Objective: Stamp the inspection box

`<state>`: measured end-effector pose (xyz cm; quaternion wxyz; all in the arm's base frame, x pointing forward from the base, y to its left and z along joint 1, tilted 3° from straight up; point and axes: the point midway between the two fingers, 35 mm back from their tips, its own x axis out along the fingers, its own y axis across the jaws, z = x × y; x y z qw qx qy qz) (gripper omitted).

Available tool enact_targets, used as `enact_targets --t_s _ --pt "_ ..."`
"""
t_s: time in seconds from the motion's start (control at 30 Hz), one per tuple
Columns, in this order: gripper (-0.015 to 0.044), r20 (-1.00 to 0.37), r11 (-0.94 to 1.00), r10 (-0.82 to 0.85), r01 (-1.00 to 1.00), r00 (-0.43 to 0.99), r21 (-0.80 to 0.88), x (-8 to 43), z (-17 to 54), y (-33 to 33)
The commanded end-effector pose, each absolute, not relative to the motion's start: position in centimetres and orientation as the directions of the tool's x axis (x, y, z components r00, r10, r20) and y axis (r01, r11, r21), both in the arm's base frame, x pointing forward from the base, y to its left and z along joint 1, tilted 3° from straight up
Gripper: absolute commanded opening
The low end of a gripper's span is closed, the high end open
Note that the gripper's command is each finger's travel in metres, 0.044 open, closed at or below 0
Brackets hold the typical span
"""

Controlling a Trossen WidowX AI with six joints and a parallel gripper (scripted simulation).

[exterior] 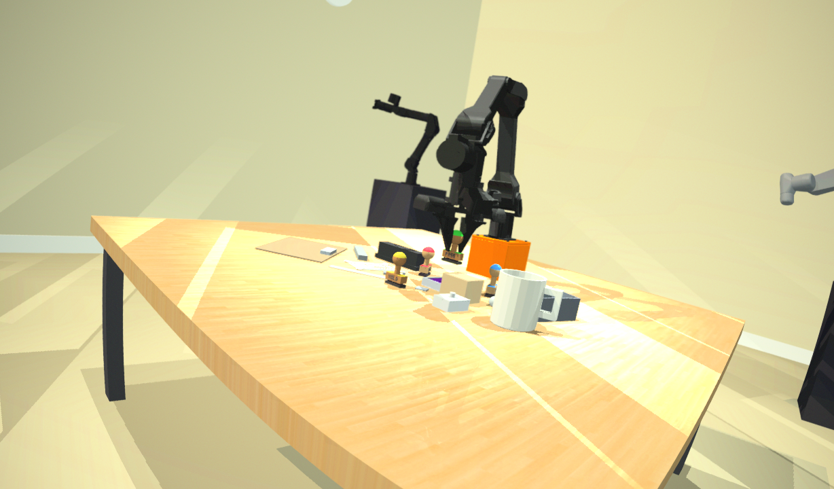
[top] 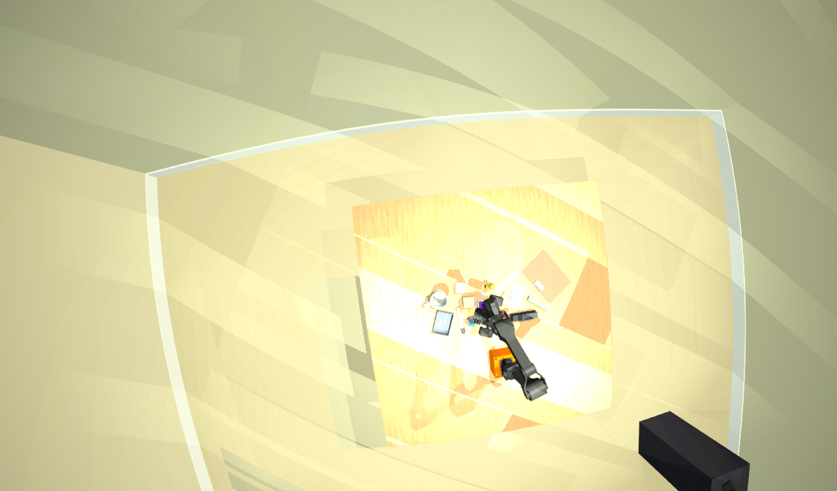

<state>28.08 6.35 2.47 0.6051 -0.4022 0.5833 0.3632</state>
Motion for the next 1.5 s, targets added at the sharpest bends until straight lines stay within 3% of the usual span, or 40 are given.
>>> enact_targets --t_s 0.0,1.47 --pt "0.0000 -0.998 0.414 -0.033 -0.908 0.050 -0.059 28.0 2.0 6.3" --pt "0.0000 -0.998 0.412 -0.034 -0.909 0.050 -0.060 28.0 -0.9 6.1"
